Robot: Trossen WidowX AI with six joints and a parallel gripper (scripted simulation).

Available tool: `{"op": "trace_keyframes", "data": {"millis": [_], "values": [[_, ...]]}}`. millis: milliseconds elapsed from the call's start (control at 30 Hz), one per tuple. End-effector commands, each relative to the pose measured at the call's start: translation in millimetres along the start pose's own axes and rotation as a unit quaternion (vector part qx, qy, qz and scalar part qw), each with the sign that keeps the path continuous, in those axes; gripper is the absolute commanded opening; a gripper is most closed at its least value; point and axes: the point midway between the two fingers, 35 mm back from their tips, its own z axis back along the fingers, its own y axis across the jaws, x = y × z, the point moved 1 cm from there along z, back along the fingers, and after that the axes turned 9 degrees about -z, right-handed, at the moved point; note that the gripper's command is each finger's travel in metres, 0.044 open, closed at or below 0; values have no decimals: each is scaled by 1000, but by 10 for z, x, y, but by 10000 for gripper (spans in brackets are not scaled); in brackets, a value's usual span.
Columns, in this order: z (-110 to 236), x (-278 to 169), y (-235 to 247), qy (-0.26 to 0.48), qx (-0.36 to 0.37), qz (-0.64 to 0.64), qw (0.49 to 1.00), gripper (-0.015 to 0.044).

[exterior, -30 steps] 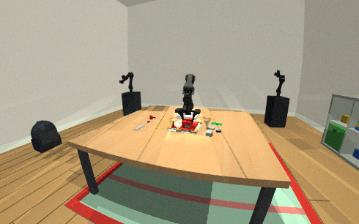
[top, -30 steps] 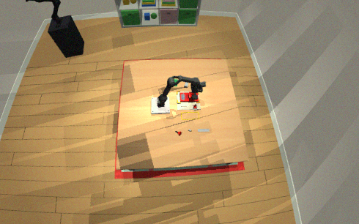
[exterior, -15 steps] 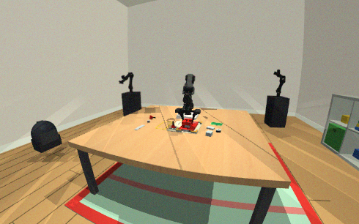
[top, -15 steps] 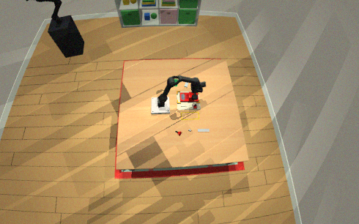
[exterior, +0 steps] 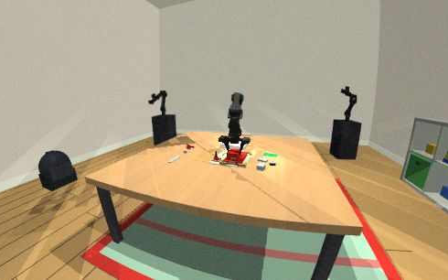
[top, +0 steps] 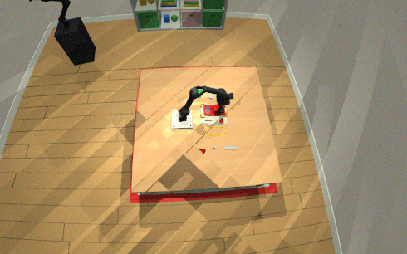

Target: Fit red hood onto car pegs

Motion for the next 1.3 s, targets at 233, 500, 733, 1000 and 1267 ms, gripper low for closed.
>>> {"op": "trace_keyframes", "data": {"millis": [233,500,733,1000,1267], "values": [[-68,-4,2,3,0,-3,1000,0],[-100,-4,3,3,0,-3,1000,0],[-129,-3,3,3,0,-3,1000,0],[-165,-2,5,3,0,-3,1000,0],[-194,-1,7,3,1,-3,1000,0]]}}
